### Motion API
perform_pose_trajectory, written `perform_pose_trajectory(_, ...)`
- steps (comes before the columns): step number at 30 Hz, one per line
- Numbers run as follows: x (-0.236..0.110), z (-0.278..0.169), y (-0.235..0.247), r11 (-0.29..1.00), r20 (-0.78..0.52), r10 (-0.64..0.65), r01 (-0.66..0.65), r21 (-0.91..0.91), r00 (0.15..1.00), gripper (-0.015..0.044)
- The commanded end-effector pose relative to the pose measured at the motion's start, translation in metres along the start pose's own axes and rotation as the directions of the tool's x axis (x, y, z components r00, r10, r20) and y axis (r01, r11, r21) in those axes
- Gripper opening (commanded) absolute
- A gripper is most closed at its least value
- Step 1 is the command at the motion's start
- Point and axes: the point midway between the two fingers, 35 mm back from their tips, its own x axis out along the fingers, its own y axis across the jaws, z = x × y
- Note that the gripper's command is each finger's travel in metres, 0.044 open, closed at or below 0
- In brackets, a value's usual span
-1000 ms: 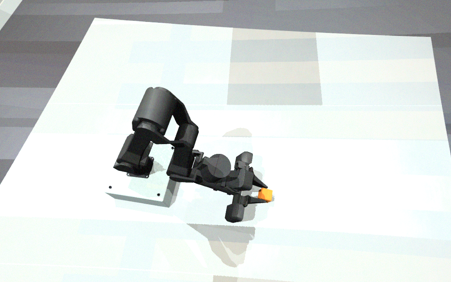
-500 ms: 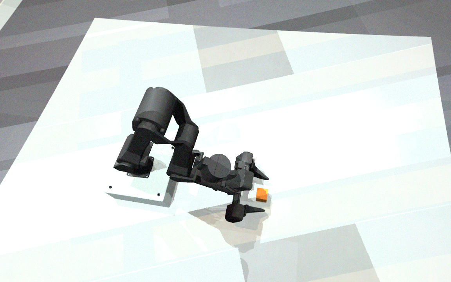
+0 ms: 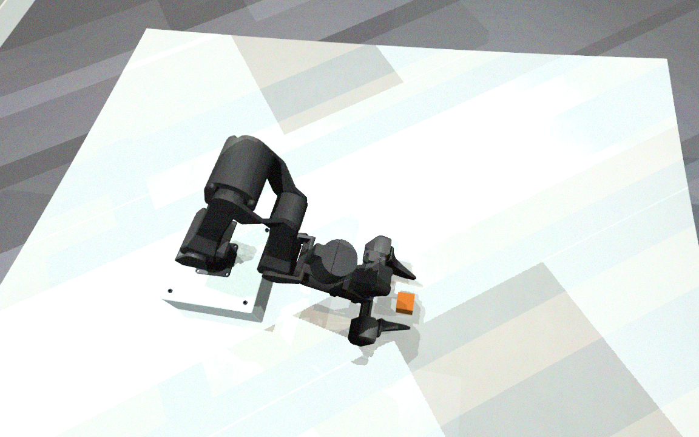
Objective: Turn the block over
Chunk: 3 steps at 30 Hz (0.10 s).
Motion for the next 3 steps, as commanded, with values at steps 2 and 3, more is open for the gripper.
perform_pose_trajectory(2, -0.0002, -0.0003, 0.0007, 1.000, 0.000, 0.004, -0.004, 0.003, 1.000, 0.0440)
perform_pose_trajectory(3, -0.0002, -0.0003, 0.0007, 1.000, 0.000, 0.004, -0.004, 0.003, 1.000, 0.0440)
